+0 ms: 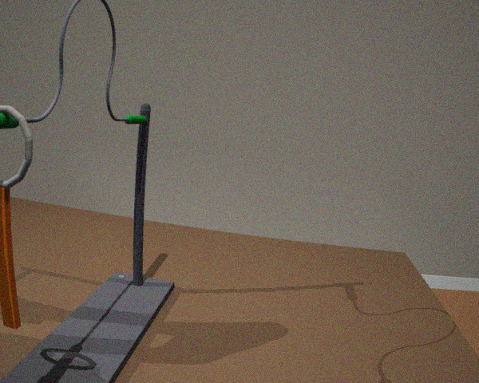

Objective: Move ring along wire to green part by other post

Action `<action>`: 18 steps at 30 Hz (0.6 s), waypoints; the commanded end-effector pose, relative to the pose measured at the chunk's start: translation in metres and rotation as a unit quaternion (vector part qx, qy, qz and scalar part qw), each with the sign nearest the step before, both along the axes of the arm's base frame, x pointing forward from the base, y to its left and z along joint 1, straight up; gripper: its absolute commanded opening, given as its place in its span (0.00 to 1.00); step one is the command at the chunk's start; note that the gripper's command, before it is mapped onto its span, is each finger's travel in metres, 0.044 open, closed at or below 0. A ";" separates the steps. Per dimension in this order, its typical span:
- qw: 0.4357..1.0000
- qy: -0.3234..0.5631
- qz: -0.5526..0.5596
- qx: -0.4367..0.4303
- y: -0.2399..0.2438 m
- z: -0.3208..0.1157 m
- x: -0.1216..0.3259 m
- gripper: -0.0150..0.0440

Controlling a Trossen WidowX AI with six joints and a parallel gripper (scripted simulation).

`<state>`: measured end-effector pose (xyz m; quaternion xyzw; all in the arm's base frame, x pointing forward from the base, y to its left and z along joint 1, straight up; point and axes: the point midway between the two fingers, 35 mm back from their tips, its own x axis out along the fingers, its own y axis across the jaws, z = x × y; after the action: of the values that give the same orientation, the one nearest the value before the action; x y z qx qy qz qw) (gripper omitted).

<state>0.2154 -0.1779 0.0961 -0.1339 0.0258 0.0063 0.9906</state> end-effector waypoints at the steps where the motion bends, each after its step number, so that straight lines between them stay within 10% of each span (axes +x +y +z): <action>1: 0.997 0.005 0.016 0.070 0.027 -0.014 -0.015 0.53; 18: 0.992 -0.018 0.027 0.122 0.034 0.026 0.026 0.53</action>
<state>0.2313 -0.1449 0.1081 -0.0177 0.0152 0.0329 0.9992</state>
